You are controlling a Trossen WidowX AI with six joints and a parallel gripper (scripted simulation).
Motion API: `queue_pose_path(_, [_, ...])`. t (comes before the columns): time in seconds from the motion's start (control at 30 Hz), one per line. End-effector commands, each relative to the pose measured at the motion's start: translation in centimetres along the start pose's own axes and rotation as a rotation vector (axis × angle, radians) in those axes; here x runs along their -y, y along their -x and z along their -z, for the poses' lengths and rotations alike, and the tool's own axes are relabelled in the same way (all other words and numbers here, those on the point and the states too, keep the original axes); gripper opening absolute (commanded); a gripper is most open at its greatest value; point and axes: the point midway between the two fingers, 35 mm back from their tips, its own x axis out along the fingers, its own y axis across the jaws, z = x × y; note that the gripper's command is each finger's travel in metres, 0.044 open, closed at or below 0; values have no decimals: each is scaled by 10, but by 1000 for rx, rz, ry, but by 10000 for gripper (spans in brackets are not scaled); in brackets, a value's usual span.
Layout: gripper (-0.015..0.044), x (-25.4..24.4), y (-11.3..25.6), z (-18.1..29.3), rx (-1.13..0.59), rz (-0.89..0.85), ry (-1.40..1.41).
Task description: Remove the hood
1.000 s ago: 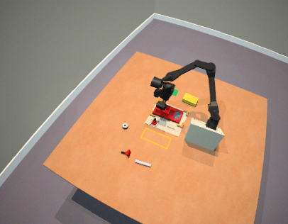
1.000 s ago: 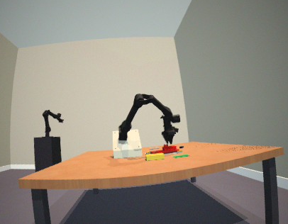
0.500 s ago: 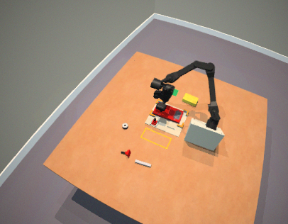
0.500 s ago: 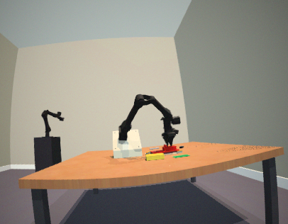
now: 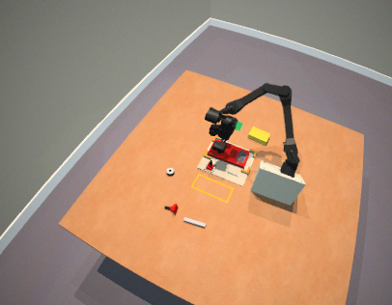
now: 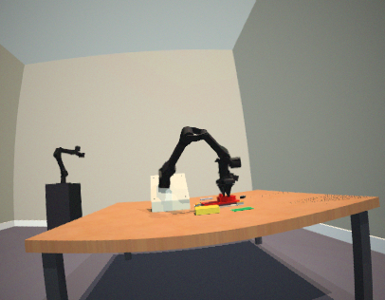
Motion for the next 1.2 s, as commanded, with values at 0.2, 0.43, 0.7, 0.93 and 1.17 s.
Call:
queue_pose_path(0.2, [440,0,-6,1,-4,4,7])
queue_pose_path(0.43, [440,0,-9,1,-4,4,7])
queue_pose_path(0.7, [440,0,-13,1,-4,4,7])
queue_pose_path(0.93, [440,0,-17,1,-4,4,7])
queue_pose_path(1.17, [328,0,-15,0,0,2,0])
